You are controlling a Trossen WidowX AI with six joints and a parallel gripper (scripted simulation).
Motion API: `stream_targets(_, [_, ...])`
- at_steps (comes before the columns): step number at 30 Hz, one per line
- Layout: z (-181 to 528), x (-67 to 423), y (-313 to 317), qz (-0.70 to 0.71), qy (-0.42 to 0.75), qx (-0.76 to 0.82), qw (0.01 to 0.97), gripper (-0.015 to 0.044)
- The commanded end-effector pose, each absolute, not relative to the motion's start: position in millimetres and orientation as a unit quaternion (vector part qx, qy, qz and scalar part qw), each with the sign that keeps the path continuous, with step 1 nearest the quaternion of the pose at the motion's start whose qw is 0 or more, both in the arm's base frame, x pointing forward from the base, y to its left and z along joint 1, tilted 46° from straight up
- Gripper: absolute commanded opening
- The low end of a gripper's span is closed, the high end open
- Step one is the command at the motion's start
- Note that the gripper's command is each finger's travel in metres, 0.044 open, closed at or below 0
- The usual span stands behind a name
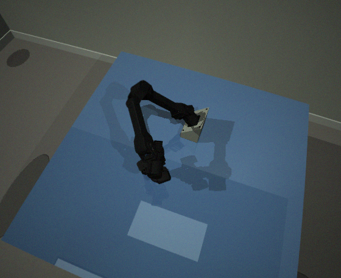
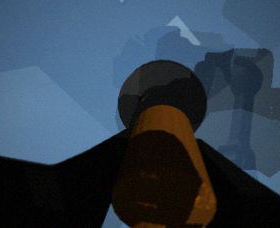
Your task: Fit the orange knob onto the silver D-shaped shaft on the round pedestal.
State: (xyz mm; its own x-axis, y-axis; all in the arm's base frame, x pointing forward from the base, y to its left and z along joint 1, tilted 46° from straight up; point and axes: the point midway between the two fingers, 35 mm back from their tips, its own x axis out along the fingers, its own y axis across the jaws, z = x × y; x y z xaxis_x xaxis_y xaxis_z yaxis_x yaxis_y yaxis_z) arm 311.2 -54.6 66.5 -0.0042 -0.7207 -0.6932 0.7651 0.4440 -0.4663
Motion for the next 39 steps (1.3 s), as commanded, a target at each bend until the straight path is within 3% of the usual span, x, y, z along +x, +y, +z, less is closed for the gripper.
stream_targets(1, [67.7, 312.8, -54.5, -0.507, 0.494, -0.005, 0.706, 0.0])
stream_targets(39, [64.6, 309.2, -57.6, -0.427, 0.565, -0.112, 0.697, 0.0])
